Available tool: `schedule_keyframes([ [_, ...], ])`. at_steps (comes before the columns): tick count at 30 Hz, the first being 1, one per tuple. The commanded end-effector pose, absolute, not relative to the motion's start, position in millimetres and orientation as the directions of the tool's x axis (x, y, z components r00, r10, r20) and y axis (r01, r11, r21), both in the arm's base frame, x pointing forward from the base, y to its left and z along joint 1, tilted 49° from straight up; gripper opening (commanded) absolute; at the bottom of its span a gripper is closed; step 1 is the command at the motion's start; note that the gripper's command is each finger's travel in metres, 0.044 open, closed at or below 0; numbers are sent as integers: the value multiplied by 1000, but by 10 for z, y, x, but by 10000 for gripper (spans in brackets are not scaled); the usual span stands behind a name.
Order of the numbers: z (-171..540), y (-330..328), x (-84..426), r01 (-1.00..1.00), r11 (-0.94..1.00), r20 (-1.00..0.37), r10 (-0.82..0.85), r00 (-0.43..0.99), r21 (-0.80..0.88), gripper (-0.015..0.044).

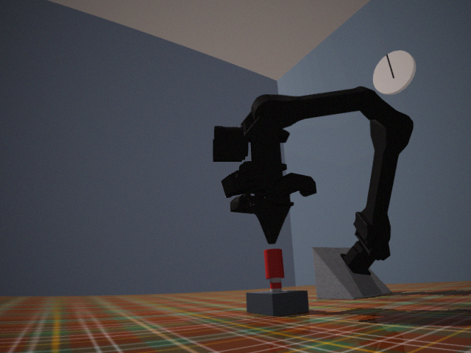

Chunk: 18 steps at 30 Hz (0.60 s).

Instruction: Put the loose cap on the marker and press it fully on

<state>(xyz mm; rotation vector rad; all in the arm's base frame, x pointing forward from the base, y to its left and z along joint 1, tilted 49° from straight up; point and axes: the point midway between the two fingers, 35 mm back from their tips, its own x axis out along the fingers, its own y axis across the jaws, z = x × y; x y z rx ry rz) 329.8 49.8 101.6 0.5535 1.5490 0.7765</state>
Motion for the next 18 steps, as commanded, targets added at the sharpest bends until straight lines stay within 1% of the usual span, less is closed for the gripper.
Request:
schedule_keyframes([
  [1, 988, 548, 3287, -86, 655, -660, 740, -131, 751, 0],
  [13, 887, 663, 3270, -87, 654, -660, 740, -131, 751, 0],
  [18, 915, 607, 3289, -91, 658, -665, 737, -121, 747, 0],
])
